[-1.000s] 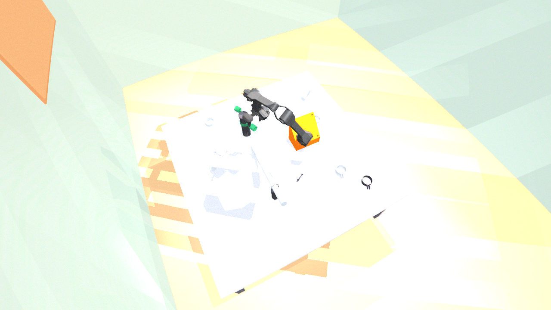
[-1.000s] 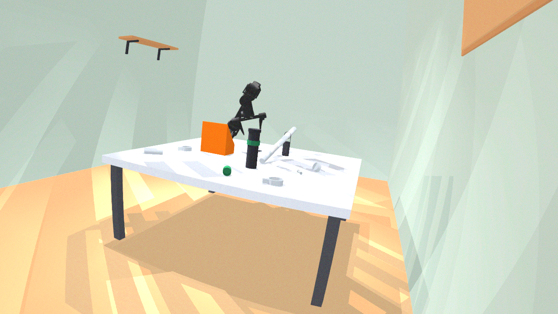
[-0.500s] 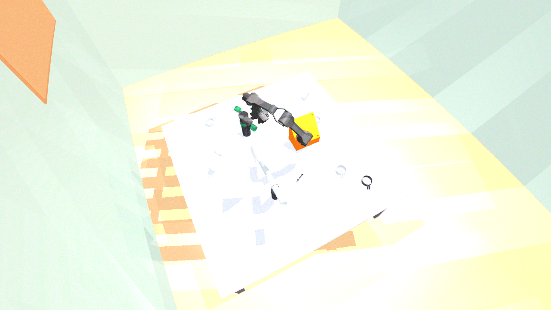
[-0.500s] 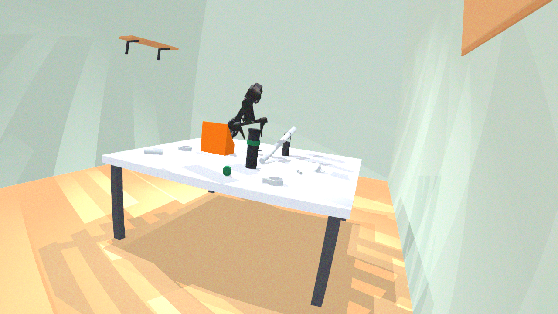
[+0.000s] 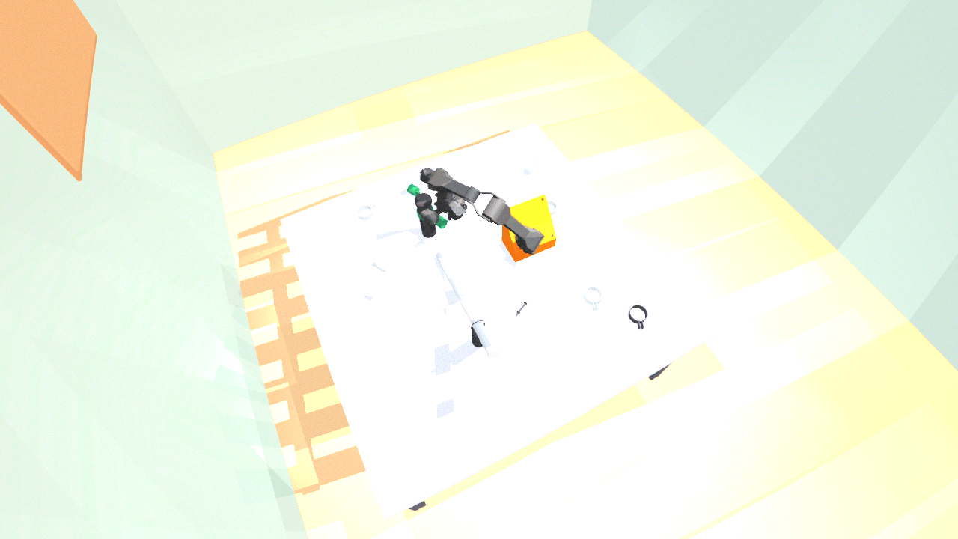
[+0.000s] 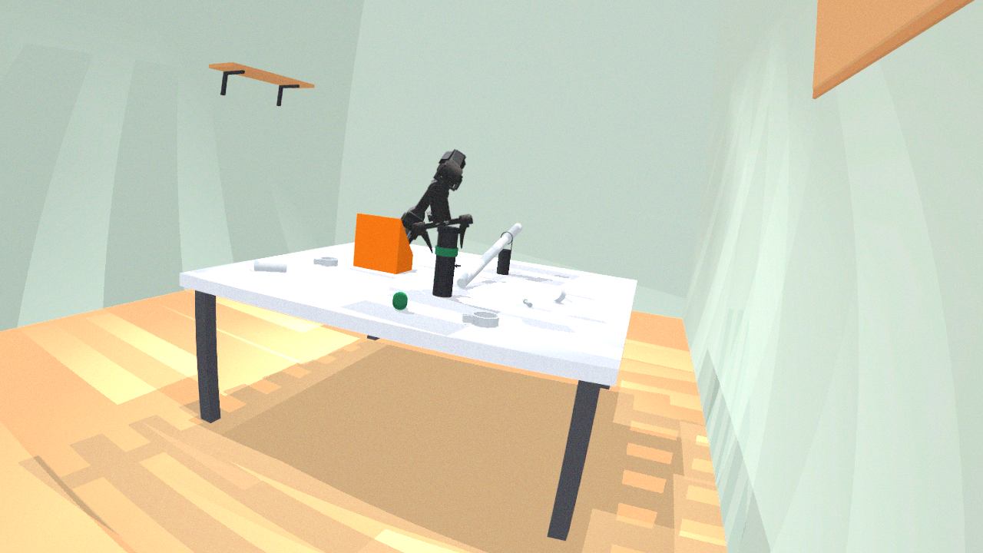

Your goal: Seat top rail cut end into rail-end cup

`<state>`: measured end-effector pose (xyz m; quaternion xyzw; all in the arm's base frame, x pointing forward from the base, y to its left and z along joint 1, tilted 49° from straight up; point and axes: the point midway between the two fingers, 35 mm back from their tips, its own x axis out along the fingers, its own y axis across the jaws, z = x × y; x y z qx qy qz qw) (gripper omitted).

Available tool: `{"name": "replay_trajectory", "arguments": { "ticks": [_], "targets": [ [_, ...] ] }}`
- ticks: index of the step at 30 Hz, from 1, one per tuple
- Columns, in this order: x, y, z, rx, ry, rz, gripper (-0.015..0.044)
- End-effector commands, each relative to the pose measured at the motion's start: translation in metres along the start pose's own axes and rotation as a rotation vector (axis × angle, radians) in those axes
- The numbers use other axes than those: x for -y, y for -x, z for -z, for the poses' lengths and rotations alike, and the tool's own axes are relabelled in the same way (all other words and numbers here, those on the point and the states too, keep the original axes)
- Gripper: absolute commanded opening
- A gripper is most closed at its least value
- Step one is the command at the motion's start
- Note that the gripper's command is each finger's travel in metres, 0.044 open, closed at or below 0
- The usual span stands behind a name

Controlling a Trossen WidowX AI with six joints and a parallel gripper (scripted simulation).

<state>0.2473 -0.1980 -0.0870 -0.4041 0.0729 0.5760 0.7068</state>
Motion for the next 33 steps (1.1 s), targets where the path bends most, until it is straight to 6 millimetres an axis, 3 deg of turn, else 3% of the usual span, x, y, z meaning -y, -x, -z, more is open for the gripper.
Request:
{"name": "replay_trajectory", "arguments": {
  "ticks": [1, 10, 22, 25, 29, 33],
  "targets": [
    [-0.001, -0.008, -0.003, 0.005, -0.004, -0.002, 0.0440],
    [-0.001, -0.020, -0.004, 0.003, 0.009, -0.006, 0.0440],
    [-0.001, -0.020, -0.004, 0.003, 0.009, -0.006, 0.0125],
    [-0.001, -0.020, -0.004, 0.003, 0.009, -0.006, 0.0105],
    [0.001, -0.021, -0.004, -0.004, -0.017, -0.006, 0.0000],
    [0.005, -0.022, -0.004, -0.014, -0.055, -0.006, 0.0000]
  ]
}}
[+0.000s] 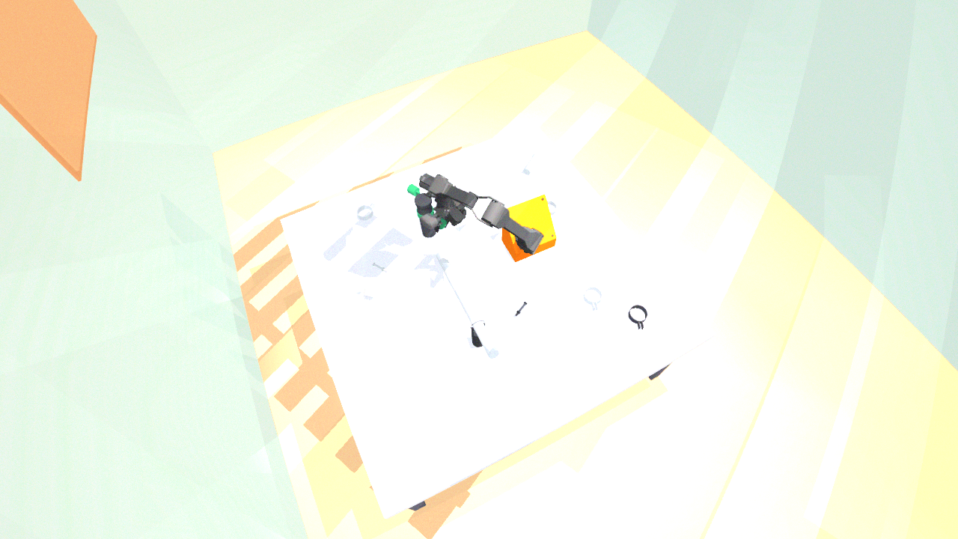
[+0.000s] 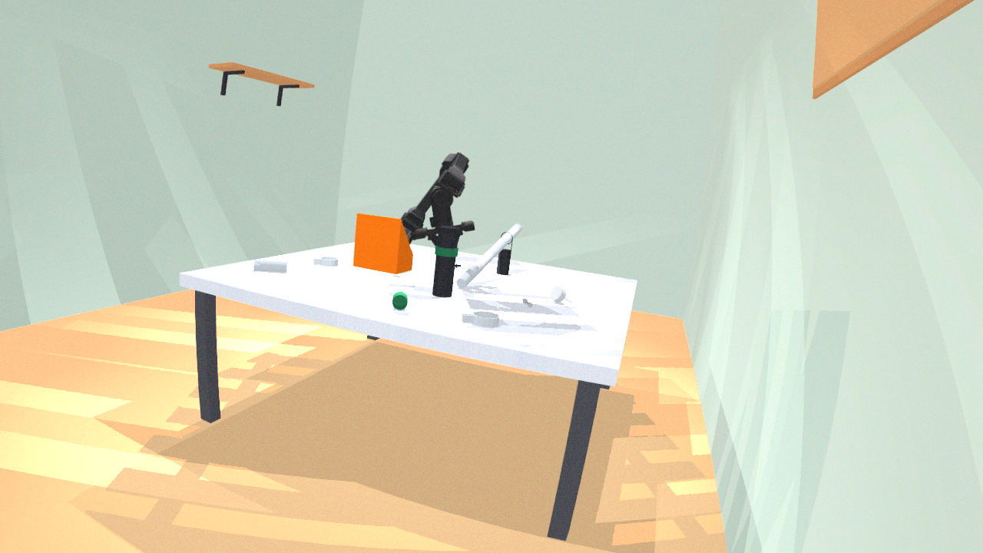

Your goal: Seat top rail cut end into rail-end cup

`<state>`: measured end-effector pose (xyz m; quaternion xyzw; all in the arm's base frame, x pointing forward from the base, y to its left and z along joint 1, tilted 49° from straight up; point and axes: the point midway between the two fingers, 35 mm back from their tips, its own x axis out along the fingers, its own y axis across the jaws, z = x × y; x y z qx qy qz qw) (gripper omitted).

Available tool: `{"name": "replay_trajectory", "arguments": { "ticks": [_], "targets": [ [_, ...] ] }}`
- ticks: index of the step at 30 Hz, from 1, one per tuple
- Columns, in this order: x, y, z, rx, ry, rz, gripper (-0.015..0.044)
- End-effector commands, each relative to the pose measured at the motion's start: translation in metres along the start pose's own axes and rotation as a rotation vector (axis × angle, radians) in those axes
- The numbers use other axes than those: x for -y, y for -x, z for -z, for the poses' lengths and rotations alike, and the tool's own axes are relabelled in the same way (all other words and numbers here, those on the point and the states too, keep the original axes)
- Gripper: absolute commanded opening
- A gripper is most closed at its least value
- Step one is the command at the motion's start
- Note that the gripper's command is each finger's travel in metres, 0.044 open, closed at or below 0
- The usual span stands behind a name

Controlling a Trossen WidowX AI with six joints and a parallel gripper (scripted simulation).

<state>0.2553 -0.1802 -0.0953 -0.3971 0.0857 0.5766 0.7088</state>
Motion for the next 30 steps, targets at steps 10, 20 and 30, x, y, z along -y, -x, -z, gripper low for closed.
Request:
{"name": "replay_trajectory", "arguments": {
  "ticks": [10, 20, 30],
  "targets": [
    [0.009, -0.003, 0.000, -0.024, -0.104, 0.004, 0.0000],
    [0.017, -0.005, 0.001, -0.046, -0.188, 0.004, 0.0000],
    [0.025, -0.007, 0.003, -0.070, -0.278, 0.004, 0.0000]
  ]
}}
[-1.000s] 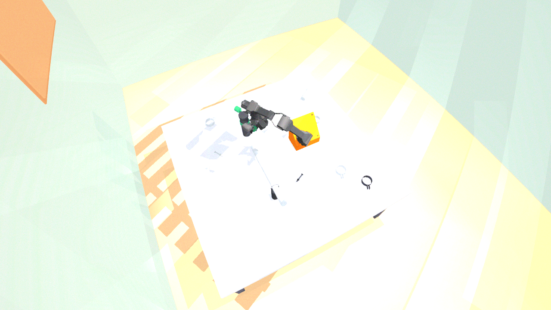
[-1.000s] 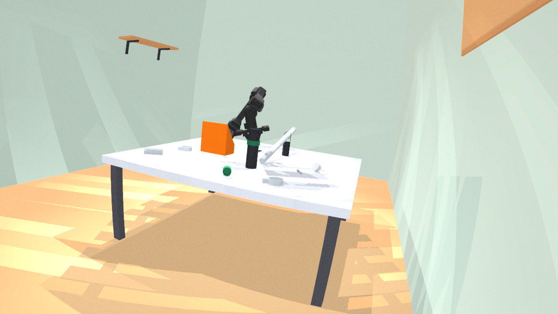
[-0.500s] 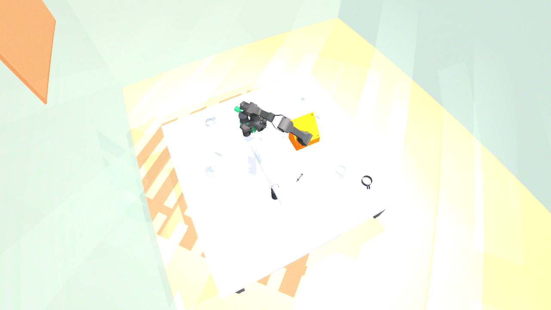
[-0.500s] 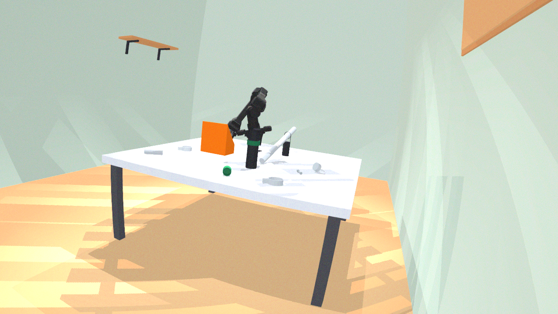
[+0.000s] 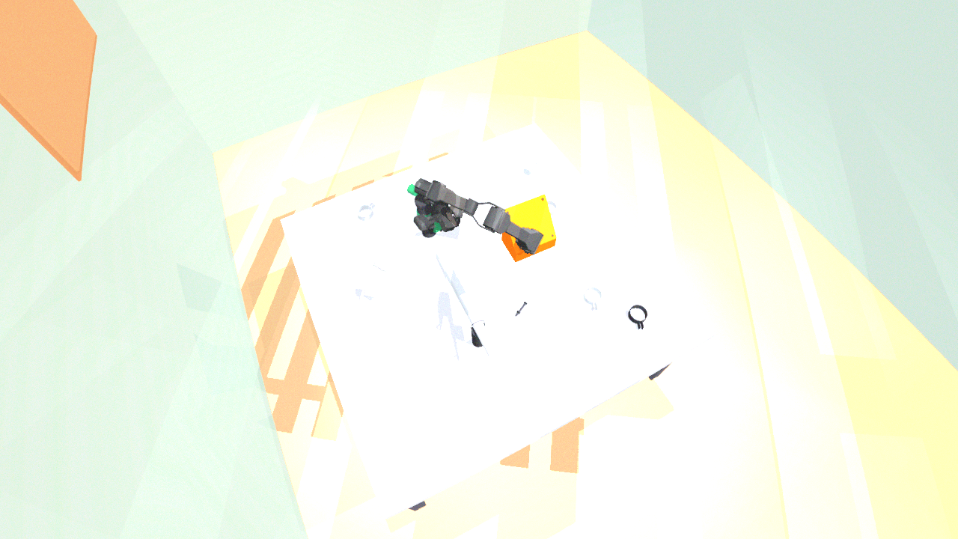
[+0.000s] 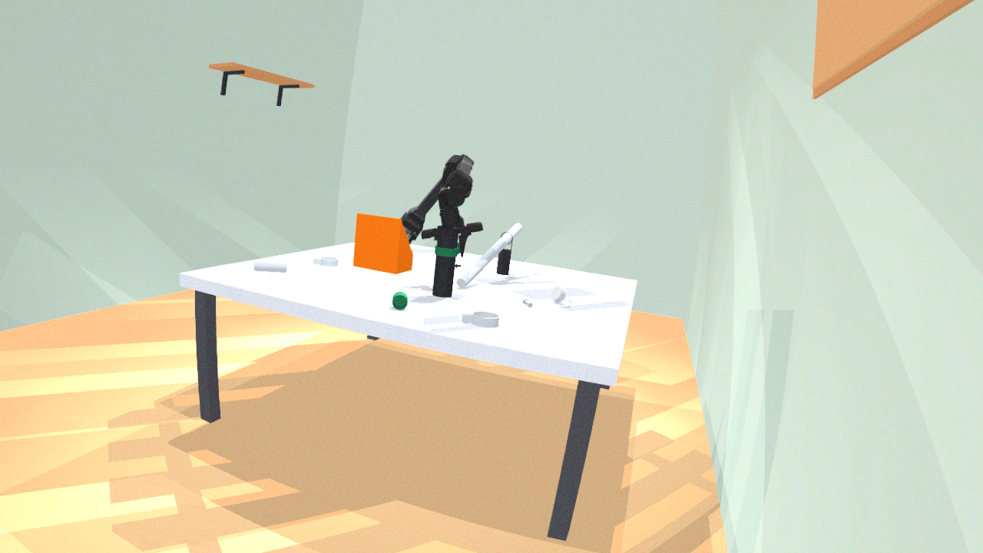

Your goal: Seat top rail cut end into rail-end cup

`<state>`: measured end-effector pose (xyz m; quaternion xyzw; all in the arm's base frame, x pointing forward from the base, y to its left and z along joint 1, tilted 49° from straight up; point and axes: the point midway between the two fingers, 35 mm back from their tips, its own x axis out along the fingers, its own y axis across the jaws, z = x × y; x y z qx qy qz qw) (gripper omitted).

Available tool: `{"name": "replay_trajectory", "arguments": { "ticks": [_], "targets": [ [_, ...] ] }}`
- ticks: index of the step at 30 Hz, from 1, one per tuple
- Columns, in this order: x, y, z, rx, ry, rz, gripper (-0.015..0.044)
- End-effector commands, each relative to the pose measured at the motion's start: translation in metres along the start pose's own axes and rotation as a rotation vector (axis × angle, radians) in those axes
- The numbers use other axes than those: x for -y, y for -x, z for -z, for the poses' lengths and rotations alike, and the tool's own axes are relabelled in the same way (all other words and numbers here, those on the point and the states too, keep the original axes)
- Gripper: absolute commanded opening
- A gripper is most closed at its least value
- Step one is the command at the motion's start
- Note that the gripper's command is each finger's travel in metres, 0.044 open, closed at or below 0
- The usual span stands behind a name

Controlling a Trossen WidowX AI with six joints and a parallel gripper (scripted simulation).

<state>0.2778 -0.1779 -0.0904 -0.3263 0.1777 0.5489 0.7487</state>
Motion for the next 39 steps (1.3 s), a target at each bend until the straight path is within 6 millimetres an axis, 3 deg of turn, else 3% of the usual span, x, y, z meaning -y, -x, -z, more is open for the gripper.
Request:
{"name": "replay_trajectory", "arguments": {
  "ticks": [1, 25, 39],
  "targets": [
    [0.004, -0.001, -0.001, -0.008, -0.044, 0.004, 0.0000],
    [0.019, -0.005, 0.001, -0.049, -0.204, 0.004, 0.0000],
    [0.015, -0.004, 0.000, -0.040, -0.166, 0.004, 0.0000]
  ]
}}
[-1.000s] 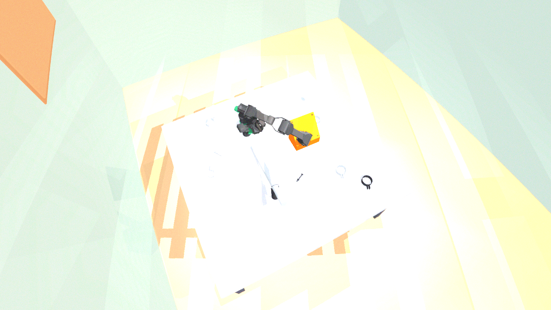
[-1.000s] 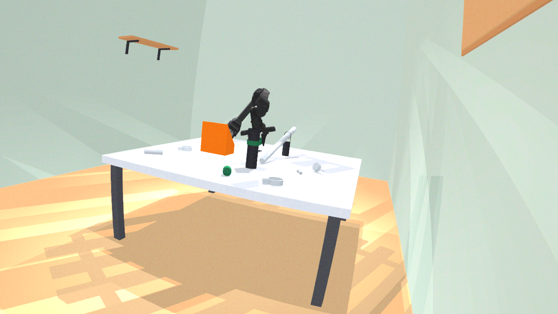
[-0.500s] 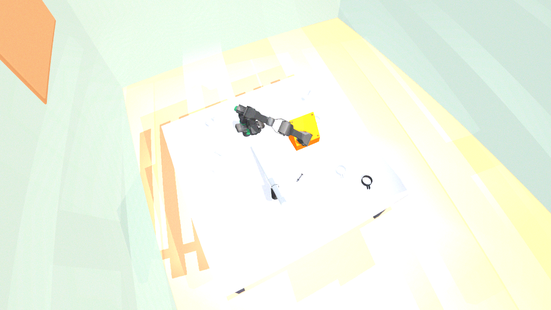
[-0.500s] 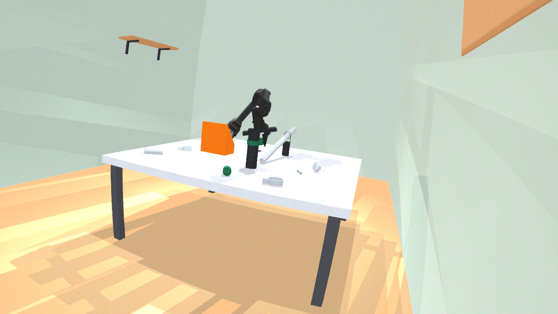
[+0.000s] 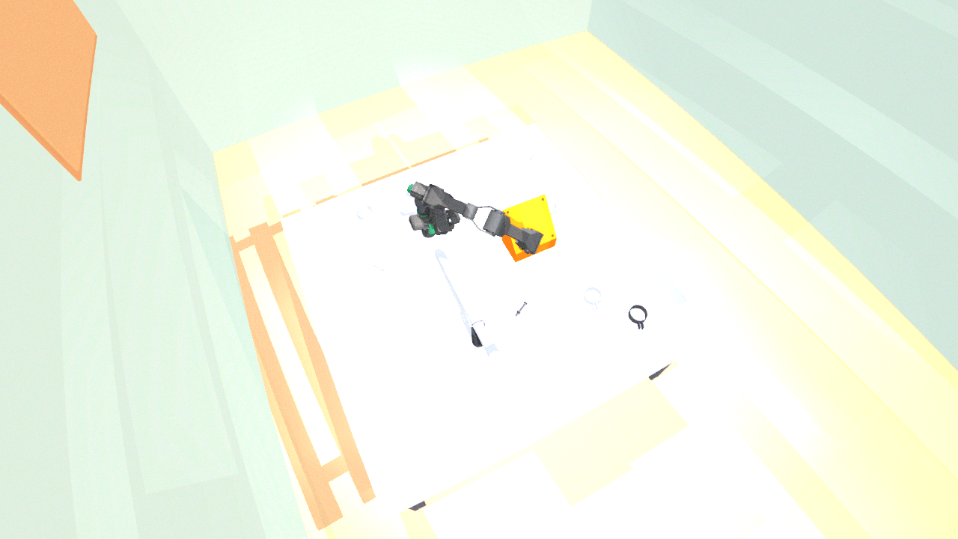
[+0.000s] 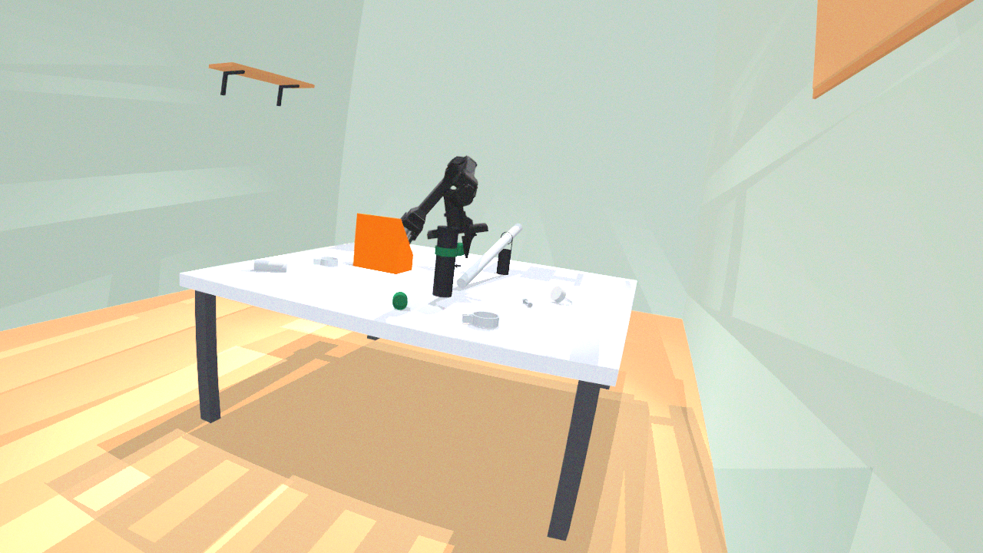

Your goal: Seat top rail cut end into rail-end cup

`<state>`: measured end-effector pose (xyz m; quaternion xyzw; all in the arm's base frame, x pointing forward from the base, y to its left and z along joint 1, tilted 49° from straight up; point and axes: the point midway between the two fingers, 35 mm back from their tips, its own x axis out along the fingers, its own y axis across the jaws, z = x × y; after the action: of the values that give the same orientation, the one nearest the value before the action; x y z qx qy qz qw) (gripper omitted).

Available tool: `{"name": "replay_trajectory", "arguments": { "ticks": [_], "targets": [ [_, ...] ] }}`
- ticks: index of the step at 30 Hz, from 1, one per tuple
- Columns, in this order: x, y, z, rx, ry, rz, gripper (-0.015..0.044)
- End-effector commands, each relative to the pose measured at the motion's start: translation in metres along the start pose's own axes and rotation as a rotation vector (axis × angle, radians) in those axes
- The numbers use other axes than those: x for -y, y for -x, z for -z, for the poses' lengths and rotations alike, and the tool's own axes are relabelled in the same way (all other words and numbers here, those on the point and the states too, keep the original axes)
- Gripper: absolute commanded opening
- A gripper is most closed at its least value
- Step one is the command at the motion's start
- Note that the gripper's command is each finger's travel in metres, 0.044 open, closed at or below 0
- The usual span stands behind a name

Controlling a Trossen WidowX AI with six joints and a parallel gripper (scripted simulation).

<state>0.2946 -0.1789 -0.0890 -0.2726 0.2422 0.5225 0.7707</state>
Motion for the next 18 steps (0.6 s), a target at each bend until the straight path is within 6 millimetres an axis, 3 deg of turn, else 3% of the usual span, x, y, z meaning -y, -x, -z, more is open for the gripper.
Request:
{"name": "replay_trajectory", "arguments": {
  "ticks": [1, 11, 18],
  "targets": [
    [-0.0015, -0.0004, -0.0006, 0.008, 0.011, 0.001, 0.0000],
    [-0.0003, 0.0001, 0.0000, 0.001, 0.004, 0.000, 0.0000],
    [-0.0003, 0.0001, 0.0000, 0.001, 0.004, 0.000, 0.0184]
  ]
}}
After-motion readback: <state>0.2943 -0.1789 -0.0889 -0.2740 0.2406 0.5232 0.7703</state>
